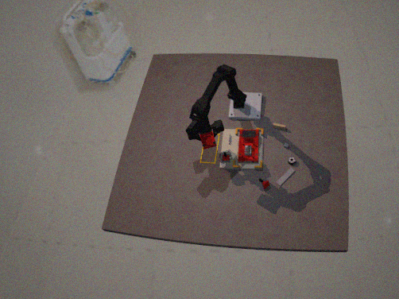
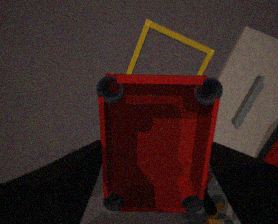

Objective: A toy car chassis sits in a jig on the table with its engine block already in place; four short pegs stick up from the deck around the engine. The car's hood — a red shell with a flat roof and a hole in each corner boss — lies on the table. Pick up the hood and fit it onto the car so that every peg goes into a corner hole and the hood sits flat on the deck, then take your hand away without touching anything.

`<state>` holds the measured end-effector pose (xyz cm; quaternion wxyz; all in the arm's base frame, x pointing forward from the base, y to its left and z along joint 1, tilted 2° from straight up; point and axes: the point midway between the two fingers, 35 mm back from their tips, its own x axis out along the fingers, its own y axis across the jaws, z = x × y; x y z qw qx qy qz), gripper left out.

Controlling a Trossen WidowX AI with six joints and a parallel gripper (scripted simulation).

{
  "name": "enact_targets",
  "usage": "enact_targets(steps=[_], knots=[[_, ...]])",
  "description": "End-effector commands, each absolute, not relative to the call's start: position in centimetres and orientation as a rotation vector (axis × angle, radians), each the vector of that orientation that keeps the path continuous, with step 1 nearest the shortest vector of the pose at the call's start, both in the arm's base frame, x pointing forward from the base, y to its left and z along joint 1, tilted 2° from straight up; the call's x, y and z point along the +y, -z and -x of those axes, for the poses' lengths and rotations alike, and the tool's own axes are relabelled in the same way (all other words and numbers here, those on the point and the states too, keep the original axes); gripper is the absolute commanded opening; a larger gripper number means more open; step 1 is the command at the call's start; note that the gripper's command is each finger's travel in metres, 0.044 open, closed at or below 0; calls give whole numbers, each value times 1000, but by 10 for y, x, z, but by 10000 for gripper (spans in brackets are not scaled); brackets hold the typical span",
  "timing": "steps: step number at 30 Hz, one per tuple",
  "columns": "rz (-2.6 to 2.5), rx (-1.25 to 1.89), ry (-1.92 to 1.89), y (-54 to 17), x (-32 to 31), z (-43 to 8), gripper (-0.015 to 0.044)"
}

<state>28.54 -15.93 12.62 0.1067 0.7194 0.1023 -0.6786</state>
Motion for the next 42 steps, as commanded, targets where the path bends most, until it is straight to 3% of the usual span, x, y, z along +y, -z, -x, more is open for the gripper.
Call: enact_targets(steps=[1, 12, 39, 42], knots=[[-2184, 206, 2059, -126, -159, -286, 0], [-2328, -72, 2197, -127, -159, -286, 0], [-2330, -77, 2199, -51, -159, -290, 0], [-2322, -75, 2201, -54, -159, -289, 79]])
